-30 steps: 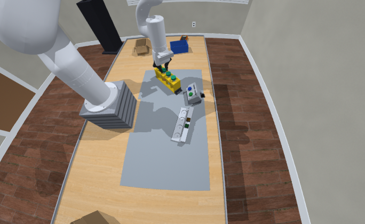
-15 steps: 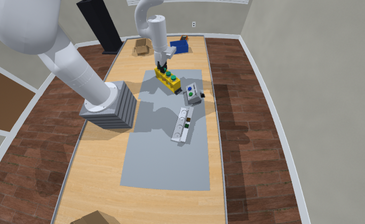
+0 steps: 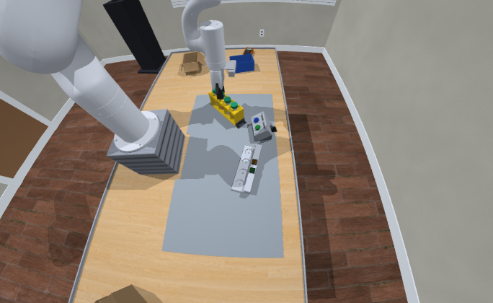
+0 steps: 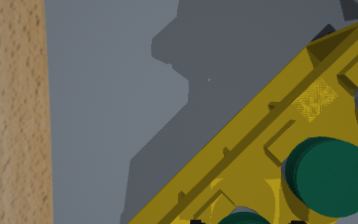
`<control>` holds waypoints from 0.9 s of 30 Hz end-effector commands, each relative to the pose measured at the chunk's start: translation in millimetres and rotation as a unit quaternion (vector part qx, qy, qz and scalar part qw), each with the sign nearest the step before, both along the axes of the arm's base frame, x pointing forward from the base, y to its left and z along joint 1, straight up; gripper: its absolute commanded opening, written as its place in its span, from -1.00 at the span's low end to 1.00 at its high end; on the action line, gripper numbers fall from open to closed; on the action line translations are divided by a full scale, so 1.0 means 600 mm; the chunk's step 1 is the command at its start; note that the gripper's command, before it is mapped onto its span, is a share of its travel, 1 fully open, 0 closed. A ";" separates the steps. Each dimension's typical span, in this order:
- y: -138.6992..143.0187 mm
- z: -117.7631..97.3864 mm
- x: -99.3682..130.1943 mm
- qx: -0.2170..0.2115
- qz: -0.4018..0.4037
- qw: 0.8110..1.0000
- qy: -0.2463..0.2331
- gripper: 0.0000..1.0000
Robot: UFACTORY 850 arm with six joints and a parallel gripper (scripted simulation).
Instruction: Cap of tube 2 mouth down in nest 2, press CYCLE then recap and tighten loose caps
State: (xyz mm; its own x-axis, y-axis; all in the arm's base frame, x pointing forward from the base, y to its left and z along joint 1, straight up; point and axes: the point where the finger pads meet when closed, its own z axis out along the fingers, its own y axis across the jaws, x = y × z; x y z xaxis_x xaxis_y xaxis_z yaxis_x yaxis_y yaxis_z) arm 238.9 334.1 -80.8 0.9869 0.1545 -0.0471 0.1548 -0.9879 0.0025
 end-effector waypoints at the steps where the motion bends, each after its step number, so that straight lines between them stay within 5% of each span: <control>1: 0.001 0.001 0.001 0.004 0.001 1.000 -0.024 -0.08; 7: 0.001 0.001 0.001 0.004 0.001 1.000 -0.024 -0.08; 10: 0.001 0.000 0.001 0.001 -0.124 0.992 -0.024 -0.08; 14: 0.001 0.000 0.001 0.000 -0.165 0.986 -0.024 -0.08; 20: 0.001 0.000 0.001 -0.004 -0.326 0.945 -0.024 -0.08; 27: 0.001 0.001 0.002 -0.008 -0.515 0.857 -0.024 -0.08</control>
